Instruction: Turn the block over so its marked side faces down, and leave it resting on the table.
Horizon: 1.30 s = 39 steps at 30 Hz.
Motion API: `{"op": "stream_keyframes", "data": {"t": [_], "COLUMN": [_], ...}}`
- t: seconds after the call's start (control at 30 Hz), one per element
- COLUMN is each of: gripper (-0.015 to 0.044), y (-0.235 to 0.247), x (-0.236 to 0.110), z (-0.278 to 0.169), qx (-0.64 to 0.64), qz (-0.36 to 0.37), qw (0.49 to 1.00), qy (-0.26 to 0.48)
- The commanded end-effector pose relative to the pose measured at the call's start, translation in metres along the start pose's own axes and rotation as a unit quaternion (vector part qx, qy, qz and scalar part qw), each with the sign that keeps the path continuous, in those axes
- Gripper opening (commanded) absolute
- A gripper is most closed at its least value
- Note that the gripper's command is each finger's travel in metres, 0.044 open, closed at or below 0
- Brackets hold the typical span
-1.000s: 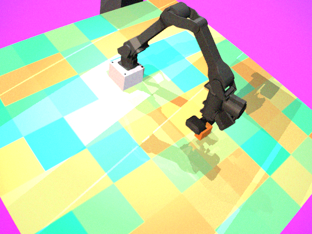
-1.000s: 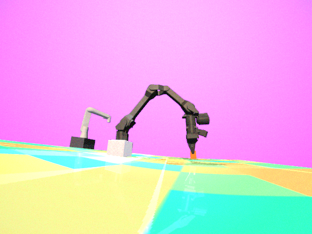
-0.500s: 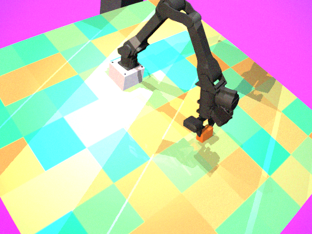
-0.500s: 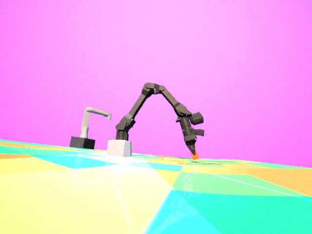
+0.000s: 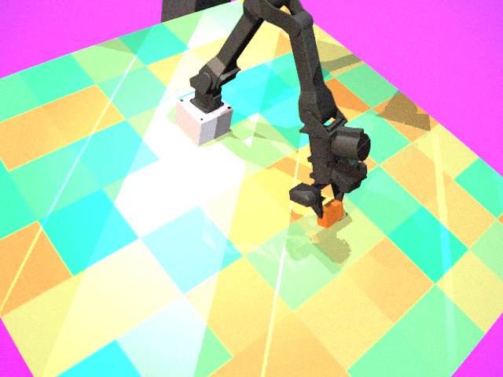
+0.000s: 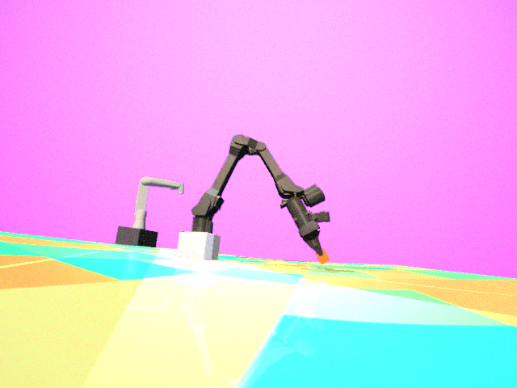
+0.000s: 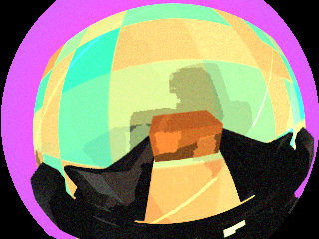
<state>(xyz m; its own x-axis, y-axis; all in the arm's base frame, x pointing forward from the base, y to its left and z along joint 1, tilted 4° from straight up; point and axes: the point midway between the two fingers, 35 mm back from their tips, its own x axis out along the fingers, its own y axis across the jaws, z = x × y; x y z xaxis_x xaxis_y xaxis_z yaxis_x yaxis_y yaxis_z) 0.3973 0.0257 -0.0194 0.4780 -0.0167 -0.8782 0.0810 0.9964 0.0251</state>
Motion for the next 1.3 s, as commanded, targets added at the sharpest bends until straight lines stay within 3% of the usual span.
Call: {"op": "stream_keyframes", "data": {"t": [0.0,0.67,1.27], "gripper": [0.0000,0.0000,0.0000], "y": [0.000,0.003,0.000], "x": [-0.003,0.036,0.031], "z": [0.001,-0.004,-0.019], "qx": [0.002,-0.003,-0.001], "qz": [-0.001,-0.001,-0.002], "qw": [1.000,0.988,0.960], "qy": [-0.015,-0.154,-0.279]}}
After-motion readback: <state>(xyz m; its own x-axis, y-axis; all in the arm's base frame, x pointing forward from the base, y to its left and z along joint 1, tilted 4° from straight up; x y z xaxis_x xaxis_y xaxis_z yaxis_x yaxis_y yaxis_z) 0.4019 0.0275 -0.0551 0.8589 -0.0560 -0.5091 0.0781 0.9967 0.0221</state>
